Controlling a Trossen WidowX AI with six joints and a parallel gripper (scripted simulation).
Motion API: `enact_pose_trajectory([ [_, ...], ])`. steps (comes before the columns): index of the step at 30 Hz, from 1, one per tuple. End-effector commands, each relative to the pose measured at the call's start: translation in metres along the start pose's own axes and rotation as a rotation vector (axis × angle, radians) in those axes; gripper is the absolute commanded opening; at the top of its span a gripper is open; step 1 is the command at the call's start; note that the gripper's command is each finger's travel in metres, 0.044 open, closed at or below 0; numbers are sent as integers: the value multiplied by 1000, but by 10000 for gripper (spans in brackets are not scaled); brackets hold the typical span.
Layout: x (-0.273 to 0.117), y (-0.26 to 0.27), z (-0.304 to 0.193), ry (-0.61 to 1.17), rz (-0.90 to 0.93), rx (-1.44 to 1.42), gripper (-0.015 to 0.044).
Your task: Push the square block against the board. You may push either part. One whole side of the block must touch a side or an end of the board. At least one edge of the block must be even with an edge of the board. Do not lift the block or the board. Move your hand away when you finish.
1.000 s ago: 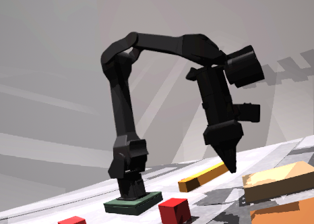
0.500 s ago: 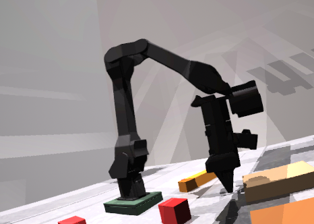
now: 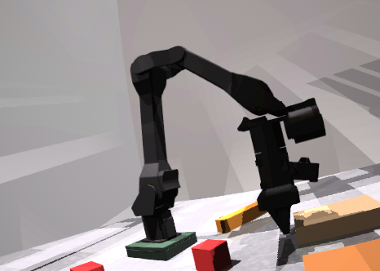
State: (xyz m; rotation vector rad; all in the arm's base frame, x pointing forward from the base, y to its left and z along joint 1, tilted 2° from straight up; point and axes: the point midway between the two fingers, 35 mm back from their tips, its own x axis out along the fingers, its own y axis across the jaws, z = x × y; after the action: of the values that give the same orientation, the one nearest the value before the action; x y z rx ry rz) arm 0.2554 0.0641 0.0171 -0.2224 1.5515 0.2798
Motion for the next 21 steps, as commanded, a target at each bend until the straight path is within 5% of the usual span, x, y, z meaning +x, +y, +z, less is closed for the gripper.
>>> enact_pose_trajectory([
  [1, 0, 1, 6, -2, 3, 3, 0],
  [21, -1, 0, 2, -2, 3, 3, 0],
])
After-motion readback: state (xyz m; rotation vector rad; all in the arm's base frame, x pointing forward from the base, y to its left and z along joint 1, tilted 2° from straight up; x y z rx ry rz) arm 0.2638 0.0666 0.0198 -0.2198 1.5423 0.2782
